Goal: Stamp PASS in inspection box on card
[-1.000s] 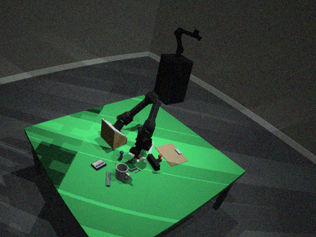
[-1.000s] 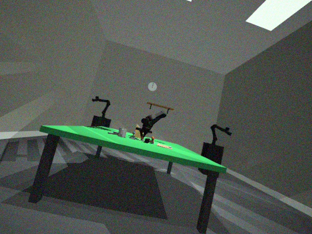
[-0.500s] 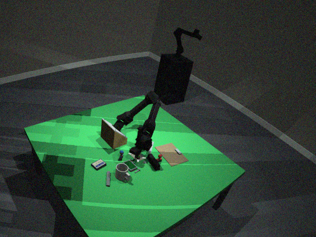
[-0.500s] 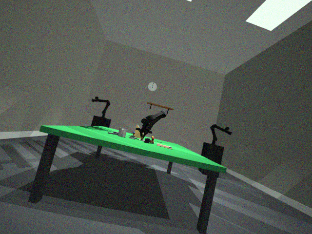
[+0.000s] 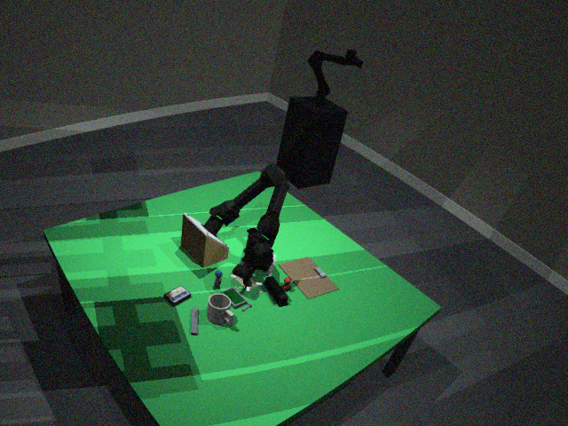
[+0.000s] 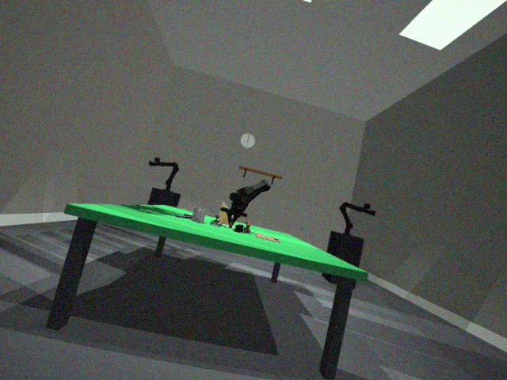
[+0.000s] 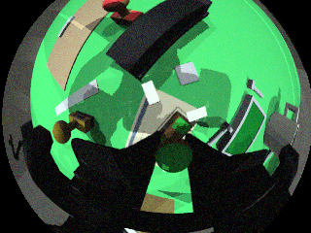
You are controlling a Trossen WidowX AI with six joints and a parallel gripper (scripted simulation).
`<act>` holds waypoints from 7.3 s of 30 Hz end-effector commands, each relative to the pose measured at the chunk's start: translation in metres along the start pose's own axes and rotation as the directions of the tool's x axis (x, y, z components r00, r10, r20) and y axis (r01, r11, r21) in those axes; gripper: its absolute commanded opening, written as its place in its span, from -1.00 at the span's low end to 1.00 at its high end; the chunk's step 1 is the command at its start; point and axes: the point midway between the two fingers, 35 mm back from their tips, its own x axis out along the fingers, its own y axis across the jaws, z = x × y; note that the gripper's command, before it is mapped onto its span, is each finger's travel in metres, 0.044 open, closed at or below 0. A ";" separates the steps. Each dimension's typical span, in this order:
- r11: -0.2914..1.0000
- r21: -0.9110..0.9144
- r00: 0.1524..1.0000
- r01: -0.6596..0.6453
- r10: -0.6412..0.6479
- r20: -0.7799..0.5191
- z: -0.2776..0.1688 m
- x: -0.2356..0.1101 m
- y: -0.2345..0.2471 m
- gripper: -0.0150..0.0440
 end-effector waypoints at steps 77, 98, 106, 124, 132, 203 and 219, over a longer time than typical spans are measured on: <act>1.000 0.002 1.000 0.001 -0.001 0.001 0.002 -0.049 -0.002 -0.49; 1.000 0.000 1.000 0.001 -0.001 0.002 0.018 -0.073 -0.014 -0.49; 1.000 -0.003 1.000 0.003 -0.003 0.003 0.042 -0.074 -0.033 -0.49; 1.000 -0.009 1.000 0.004 -0.004 0.006 0.087 -0.070 -0.071 -0.49; 1.000 -0.009 1.000 0.005 -0.005 0.006 0.087 -0.061 -0.071 -0.49; 1.000 -0.009 1.000 0.006 -0.006 0.005 0.086 -0.121 -0.072 0.39; 1.000 -0.004 1.000 0.003 -0.003 0.007 0.087 -0.121 -0.072 0.39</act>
